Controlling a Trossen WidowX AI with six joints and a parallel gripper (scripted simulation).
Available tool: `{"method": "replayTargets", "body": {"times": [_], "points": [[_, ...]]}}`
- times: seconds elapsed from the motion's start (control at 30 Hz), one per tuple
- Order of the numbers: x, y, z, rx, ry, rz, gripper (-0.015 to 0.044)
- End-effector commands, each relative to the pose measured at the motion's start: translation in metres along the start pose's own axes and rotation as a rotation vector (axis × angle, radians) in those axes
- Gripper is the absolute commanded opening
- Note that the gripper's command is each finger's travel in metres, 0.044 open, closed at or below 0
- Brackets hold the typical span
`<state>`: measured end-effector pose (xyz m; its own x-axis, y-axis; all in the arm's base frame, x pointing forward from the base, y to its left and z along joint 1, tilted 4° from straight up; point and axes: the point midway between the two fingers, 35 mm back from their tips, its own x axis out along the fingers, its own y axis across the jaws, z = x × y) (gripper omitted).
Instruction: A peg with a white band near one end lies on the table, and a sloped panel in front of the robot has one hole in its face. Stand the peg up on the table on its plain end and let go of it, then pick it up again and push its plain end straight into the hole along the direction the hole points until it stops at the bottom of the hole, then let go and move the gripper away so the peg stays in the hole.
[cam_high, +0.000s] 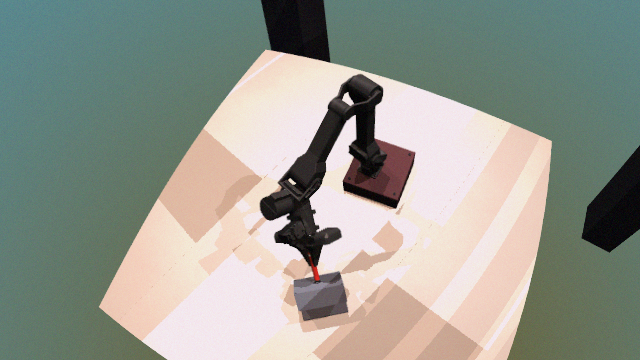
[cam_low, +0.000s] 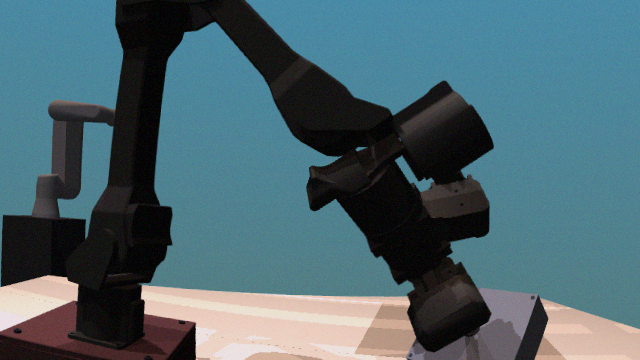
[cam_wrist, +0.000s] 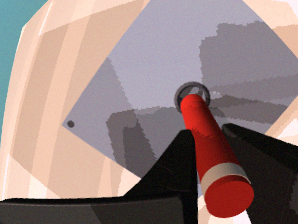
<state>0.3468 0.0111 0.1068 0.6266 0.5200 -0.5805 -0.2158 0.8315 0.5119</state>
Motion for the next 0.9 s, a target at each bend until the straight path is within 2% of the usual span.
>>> {"method": "replayTargets", "body": {"times": [0.0, 0.87], "points": [[0.002, -0.001, 0.001, 0.0, -0.003, -0.002, 0.0], [0.017, -0.001, 0.003, 0.0, -0.003, -0.001, 0.0]]}}
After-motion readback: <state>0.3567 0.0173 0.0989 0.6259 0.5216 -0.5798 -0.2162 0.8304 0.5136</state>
